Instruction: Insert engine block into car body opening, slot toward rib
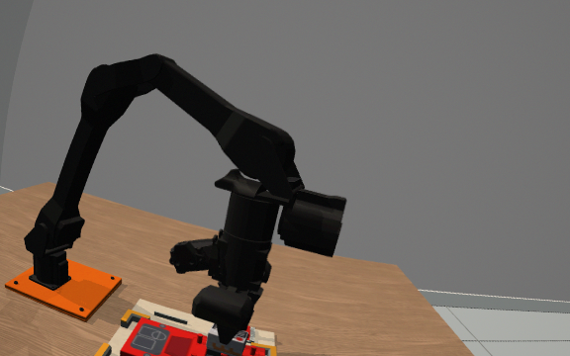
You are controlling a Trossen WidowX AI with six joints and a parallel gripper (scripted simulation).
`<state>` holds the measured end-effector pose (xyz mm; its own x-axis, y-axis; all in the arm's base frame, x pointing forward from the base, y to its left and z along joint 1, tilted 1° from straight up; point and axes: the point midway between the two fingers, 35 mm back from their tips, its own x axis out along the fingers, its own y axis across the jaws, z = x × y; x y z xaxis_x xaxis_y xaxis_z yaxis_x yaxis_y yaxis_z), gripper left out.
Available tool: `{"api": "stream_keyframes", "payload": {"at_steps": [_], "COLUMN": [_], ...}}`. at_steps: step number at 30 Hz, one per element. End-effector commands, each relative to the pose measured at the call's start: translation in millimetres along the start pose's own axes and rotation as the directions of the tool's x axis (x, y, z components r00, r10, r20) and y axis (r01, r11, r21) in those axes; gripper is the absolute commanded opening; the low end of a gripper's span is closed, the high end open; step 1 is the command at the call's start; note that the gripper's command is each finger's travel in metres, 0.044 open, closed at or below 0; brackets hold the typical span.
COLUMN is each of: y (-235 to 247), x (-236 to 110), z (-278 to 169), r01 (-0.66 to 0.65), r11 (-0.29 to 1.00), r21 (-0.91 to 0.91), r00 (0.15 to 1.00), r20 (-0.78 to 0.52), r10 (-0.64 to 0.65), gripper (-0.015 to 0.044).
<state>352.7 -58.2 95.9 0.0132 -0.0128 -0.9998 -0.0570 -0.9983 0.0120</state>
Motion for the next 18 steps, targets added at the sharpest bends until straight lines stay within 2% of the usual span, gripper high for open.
{"api": "stream_keyframes", "payload": {"at_steps": [1,11,18], "y": [0.5,0.7,0.8], "x": [-1.8,-1.9,-1.9], "z": [-0.1,0.0,0.0], "r01": [-0.003,-0.004,-0.004], "r11": [1.0,0.953,0.977], "r21": [-0.02,-0.304,-0.211], "r00": [1.0,1.0,1.0], "r20": [-0.004,-0.004,-0.004], "r10": [0.003,0.003,0.003], "gripper": [0.0159,0.0159,0.0159]}}
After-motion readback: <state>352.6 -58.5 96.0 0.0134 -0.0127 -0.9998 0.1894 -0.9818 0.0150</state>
